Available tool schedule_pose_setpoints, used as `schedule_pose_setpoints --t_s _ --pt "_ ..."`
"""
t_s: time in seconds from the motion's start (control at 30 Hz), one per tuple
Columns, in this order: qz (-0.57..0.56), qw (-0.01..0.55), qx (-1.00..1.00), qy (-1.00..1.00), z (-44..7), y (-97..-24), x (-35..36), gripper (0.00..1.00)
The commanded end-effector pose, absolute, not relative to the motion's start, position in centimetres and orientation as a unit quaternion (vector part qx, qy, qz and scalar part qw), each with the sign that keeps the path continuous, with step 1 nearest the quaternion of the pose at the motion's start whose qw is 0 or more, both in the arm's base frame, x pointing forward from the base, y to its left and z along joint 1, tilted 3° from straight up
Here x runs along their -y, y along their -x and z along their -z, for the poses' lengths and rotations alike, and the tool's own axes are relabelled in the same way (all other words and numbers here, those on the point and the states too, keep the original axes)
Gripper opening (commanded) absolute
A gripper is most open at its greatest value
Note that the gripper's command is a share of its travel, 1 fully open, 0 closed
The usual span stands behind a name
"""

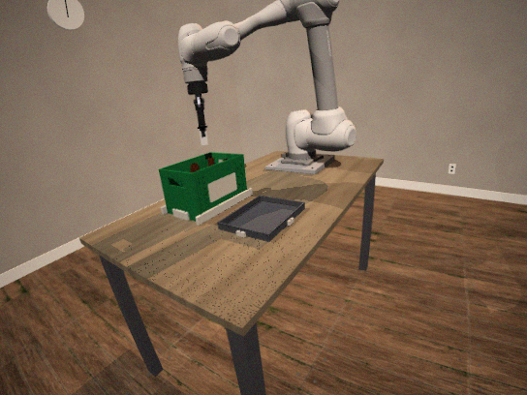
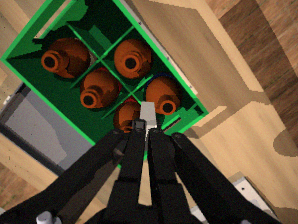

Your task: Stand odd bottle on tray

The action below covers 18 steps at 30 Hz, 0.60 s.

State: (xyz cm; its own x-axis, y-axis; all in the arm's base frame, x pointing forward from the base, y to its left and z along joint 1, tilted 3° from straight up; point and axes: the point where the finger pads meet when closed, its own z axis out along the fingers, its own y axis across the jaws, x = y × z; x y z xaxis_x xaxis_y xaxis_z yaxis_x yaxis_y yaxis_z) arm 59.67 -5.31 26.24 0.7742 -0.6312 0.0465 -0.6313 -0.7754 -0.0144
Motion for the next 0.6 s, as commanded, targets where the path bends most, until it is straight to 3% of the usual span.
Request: schedule_pose_setpoints --t_s 0.0,0.1,0.13,0.57 --pt "-0.025 0.0 0.334 -0.942 -25.97 -56.27 7.02 0.0" --pt "-0.025 0.0 0.334 -0.942 -25.97 -56.25 7.03 0.0" --pt "-0.025 0.0 0.334 -0.942 -25.97 -56.25 7.03 0.38" --pt "-0.025 0.0 0.334 -0.942 -25.97 -56.25 7.03 0.38"
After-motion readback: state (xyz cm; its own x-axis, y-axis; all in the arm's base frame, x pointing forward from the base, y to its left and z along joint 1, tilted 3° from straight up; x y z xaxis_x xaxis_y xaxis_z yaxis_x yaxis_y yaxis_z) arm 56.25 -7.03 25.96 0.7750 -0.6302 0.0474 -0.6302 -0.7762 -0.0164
